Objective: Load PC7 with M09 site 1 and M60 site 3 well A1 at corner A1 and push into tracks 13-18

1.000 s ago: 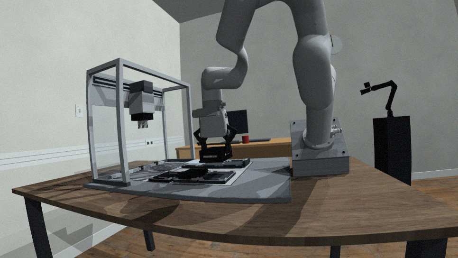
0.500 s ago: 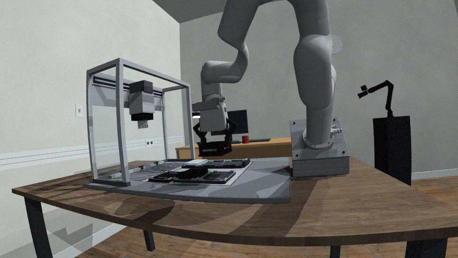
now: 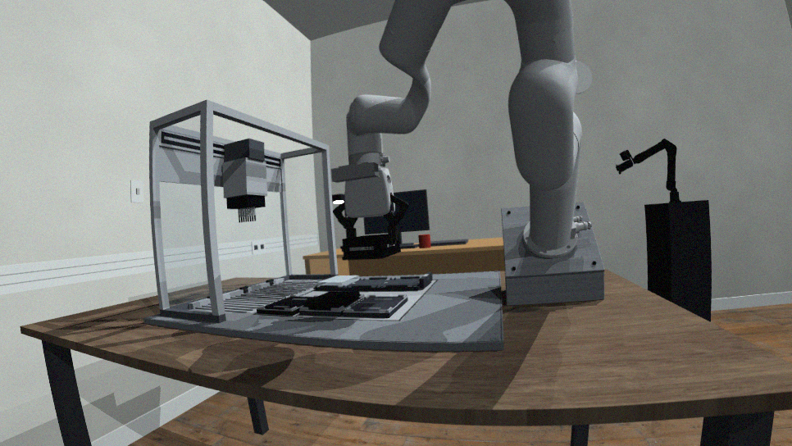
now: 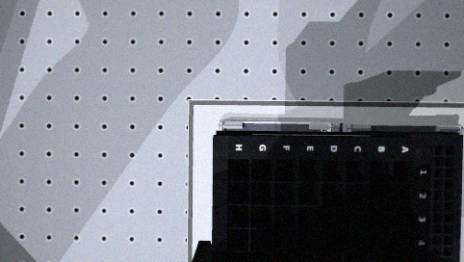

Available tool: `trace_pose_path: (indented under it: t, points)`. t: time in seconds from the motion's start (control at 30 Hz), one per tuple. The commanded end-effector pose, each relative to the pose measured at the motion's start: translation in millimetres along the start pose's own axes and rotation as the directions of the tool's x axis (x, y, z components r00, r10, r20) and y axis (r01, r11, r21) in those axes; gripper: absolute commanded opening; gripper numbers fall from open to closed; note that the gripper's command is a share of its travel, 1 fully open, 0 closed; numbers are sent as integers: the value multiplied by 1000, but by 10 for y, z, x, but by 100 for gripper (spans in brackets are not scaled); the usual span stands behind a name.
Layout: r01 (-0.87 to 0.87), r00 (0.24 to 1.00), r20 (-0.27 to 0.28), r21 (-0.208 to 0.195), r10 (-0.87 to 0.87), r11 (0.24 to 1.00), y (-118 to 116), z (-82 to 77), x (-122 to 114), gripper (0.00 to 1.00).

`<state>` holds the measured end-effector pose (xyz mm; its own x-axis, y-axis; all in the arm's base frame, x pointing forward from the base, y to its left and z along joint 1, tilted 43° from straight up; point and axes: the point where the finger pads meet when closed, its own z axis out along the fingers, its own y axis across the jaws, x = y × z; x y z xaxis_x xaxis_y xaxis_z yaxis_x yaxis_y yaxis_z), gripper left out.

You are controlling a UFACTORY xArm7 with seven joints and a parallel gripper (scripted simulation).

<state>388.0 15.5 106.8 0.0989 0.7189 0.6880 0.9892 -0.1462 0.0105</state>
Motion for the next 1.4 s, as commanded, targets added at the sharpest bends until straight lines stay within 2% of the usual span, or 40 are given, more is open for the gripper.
trace_pose_path:
  t: [0.0, 0.43, 0.8, 1.03, 1.3, 1.37]
  points:
    - [0, 1000, 1, -4, 0, 1000, 11, -73, -5, 0]
    - [0, 1000, 1, -4, 0, 1000, 11, -253, -5, 0]
    - [-34, 999, 1, -4, 34, 999, 13, -253, -55, 0]
    - [-264, 965, 0, -4, 264, 965, 25, -252, -405, 0]
    - [-509, 861, 0, -4, 509, 861, 40, -251, -806, 0]
    - [-509, 861, 0, -4, 509, 861, 40, -251, -806, 0]
